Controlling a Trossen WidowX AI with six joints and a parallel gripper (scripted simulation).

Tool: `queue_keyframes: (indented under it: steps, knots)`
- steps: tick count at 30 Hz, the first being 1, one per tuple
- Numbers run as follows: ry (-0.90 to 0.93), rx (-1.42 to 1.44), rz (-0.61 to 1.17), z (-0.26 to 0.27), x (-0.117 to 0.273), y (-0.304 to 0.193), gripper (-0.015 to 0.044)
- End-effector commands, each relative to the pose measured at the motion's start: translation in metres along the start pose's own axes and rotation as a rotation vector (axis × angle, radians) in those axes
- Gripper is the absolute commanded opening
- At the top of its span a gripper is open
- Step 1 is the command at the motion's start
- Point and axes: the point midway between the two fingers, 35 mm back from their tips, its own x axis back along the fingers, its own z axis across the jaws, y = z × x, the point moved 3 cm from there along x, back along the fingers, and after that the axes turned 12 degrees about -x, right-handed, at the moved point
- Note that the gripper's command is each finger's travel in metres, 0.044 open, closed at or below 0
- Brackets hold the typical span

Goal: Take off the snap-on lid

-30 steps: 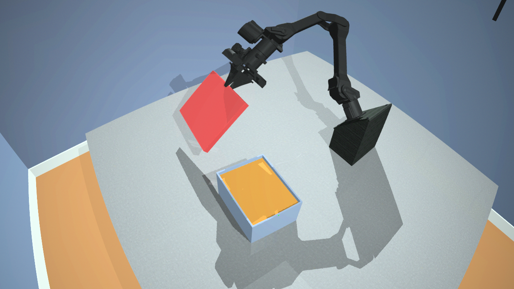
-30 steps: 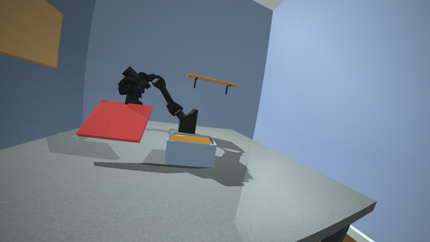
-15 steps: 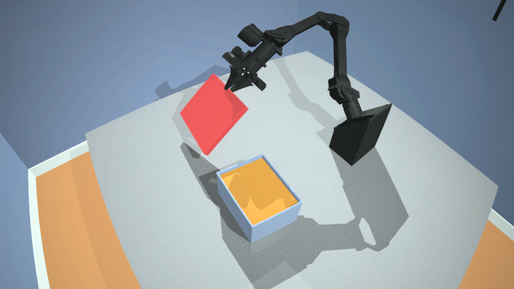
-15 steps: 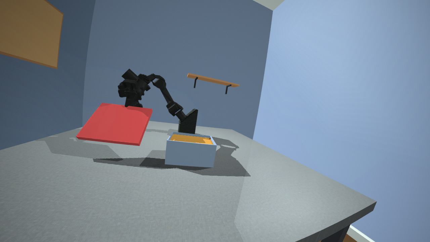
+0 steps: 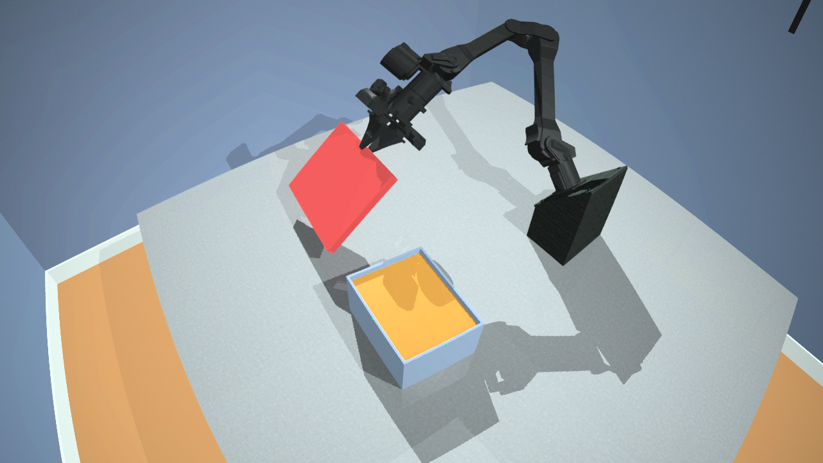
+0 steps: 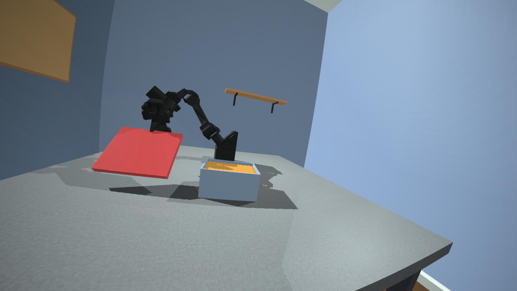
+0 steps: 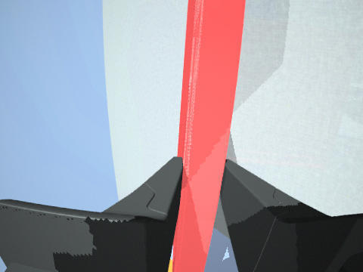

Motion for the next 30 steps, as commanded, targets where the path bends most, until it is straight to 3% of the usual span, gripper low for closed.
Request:
queue_keyframes:
  steps: [1, 30]
  knots:
    - [0.015, 0.005, 0.006, 0.0, -0.002, 0.0, 0.0]
    - [0.016, 0.006, 0.005, -0.017, -0.017, 0.004, 0.0]
